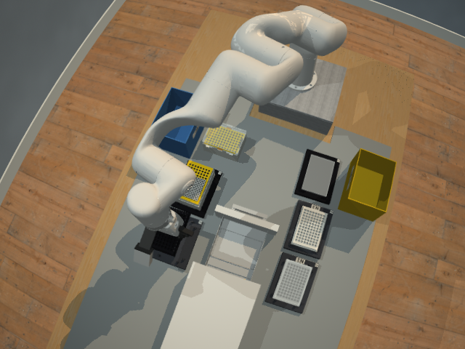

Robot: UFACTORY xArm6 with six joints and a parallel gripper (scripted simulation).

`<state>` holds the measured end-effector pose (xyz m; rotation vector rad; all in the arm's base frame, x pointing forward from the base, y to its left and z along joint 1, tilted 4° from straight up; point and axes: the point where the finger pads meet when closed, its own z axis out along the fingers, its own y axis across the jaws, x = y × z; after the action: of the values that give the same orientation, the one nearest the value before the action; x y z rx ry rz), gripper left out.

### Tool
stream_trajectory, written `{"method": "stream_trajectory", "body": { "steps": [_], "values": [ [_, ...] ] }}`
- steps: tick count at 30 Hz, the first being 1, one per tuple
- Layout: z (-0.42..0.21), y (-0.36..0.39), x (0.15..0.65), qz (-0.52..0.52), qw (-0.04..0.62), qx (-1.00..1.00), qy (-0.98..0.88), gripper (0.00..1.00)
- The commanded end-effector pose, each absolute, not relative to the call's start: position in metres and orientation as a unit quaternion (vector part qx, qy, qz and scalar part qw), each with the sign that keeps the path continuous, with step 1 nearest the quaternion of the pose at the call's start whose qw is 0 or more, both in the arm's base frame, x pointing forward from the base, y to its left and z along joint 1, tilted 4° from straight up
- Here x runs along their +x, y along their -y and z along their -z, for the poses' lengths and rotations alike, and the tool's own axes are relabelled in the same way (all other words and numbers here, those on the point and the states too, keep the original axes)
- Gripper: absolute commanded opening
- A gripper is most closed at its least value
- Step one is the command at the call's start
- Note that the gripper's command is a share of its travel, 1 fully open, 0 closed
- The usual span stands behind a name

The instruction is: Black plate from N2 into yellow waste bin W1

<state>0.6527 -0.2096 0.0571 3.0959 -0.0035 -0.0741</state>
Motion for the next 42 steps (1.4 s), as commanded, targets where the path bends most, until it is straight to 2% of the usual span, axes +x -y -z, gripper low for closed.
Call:
{"method": "stream_trajectory", "body": {
  "steps": [1, 42],
  "values": [
    [-0.061, 0.210, 0.654, 0.022, 0.023, 0.999, 0.001, 0.00],
    [-0.060, 0.140, 0.609, 0.022, 0.023, 0.999, 0.018, 0.00]
  ]
}}
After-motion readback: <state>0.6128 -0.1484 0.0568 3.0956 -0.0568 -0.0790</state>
